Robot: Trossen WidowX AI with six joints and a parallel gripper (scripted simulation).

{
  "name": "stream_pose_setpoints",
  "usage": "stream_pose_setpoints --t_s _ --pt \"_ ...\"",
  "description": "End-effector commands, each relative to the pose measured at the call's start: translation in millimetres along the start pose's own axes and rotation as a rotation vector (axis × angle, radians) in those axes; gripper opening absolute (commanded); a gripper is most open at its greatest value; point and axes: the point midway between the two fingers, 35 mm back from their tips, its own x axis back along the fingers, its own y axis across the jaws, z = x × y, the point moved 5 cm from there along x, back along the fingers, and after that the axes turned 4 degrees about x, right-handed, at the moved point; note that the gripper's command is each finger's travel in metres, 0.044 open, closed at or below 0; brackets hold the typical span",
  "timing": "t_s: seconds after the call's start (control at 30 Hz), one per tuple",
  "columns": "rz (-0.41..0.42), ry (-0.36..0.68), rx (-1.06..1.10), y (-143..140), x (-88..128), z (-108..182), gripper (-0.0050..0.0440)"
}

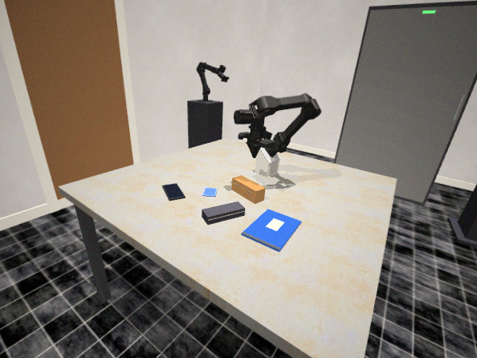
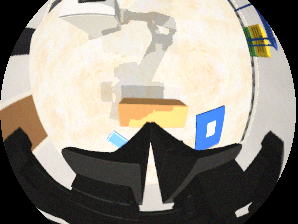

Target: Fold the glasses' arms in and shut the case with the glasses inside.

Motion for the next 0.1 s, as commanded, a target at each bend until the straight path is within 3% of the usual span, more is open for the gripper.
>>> stream_pose_setpoints --t_s 0.0,0.07 --pt "-0.001 -0.005 -0.001 14.5 -15.9 -39.2 0.0000" --pt "-0.001 -0.005 -0.001 20.8 -24.3 -57.4 0.0000"
